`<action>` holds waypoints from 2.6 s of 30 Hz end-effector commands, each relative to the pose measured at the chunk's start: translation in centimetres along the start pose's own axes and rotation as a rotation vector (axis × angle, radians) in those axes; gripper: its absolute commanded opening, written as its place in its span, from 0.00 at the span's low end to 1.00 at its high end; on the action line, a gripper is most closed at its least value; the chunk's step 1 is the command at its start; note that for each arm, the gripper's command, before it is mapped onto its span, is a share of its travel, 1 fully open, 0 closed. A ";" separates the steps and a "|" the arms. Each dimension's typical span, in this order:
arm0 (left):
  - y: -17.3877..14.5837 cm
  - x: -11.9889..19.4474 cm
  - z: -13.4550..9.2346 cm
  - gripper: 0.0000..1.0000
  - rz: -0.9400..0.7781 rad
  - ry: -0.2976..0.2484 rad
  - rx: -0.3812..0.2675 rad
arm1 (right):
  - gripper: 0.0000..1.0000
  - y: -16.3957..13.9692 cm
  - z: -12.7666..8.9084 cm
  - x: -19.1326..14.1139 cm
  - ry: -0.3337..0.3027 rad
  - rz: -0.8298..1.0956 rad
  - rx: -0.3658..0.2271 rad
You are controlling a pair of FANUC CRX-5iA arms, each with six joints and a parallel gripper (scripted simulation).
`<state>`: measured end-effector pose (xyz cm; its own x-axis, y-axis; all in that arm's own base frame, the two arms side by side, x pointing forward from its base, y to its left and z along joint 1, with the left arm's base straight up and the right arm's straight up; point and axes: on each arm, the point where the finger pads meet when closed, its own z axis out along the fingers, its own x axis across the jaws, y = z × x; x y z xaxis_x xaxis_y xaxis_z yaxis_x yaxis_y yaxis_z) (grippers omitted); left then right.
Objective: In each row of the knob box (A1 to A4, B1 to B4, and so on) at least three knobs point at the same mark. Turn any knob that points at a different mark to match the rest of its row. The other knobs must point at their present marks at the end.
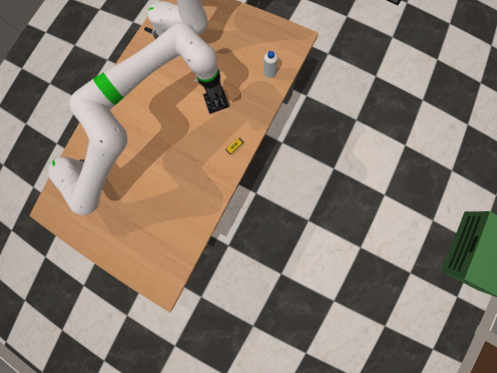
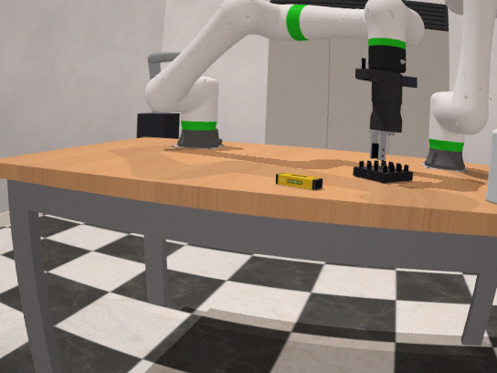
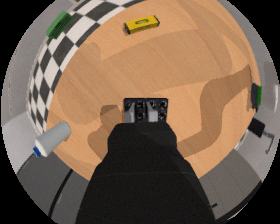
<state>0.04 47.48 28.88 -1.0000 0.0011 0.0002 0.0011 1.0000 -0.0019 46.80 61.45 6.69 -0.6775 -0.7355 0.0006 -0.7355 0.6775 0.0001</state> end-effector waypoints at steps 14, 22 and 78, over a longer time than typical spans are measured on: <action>0.0 0.0 -0.1 1.00 0.000 0.000 -0.002 | 0.46 0.0 0.4 -0.1 -0.003 0.000 0.000; 0.0 0.0 -0.1 1.00 0.000 0.000 -0.002 | 0.46 0.0 0.4 -0.1 -0.003 0.000 0.000; 0.0 0.0 -0.1 1.00 0.000 0.000 -0.002 | 0.30 0.0 1.8 -0.1 -0.003 0.002 0.000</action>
<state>0.04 47.48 28.88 -1.0000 0.0011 0.0002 0.0011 1.0000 -0.0019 46.81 61.45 4.72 -0.6776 -0.7354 0.0005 -0.7354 0.6776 0.0000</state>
